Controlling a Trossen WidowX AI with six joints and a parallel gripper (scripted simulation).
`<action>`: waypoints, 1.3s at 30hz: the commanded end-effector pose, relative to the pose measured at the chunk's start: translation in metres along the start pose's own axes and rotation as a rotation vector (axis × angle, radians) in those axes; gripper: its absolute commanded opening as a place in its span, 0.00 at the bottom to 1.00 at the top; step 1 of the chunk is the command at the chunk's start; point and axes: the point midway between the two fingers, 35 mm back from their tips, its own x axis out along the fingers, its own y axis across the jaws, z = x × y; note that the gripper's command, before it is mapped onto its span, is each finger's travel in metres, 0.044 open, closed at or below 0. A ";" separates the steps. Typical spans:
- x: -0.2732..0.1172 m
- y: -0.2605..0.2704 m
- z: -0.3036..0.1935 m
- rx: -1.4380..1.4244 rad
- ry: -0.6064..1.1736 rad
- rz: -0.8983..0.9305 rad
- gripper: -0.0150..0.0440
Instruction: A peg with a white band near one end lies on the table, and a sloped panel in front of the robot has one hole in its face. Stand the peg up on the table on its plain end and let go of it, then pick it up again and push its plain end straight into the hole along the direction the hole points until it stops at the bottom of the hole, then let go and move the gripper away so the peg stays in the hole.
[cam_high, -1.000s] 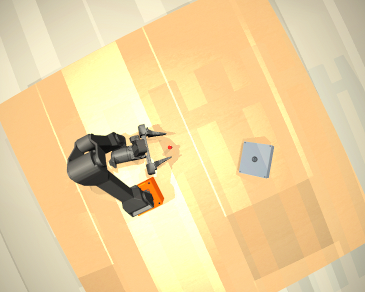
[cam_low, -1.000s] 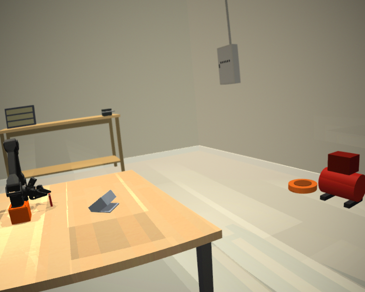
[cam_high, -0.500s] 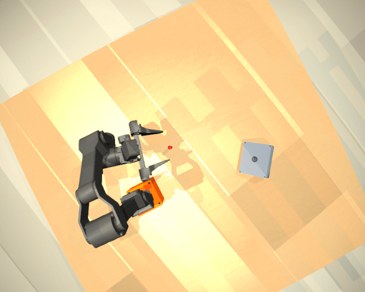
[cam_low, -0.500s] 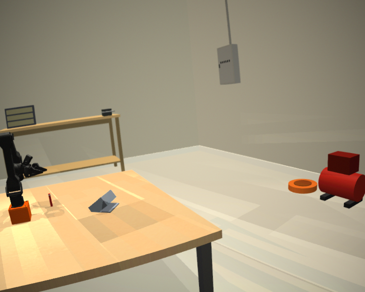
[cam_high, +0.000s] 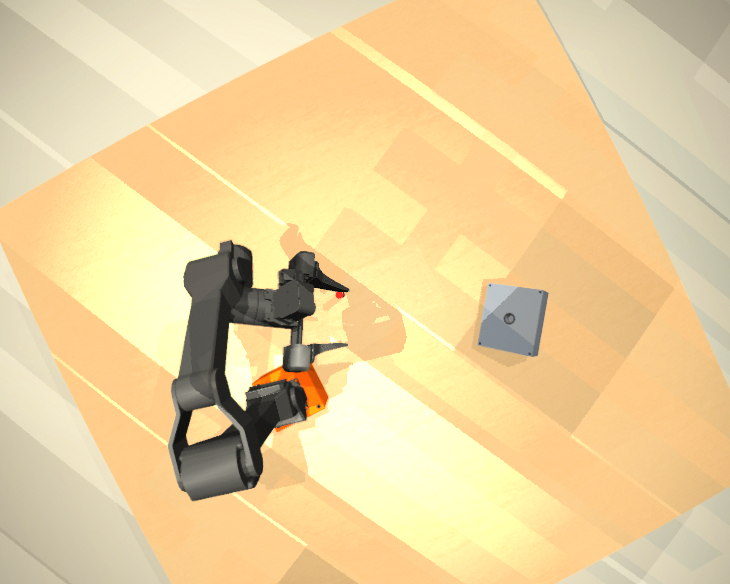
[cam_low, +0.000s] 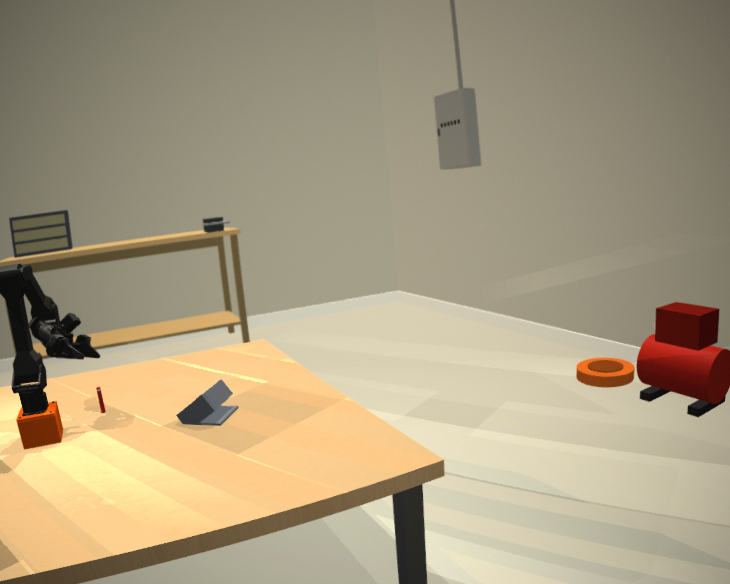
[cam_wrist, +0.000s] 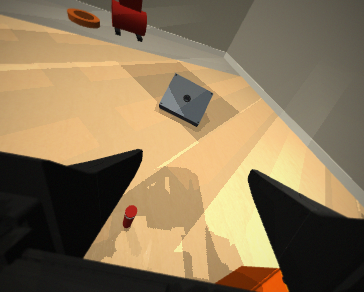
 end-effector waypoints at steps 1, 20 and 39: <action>0.005 -0.002 -0.006 -0.003 0.094 -0.042 1.00; 0.021 0.005 -0.039 -0.014 0.705 -0.080 1.00; 0.025 0.043 -0.024 0.061 1.075 0.279 1.00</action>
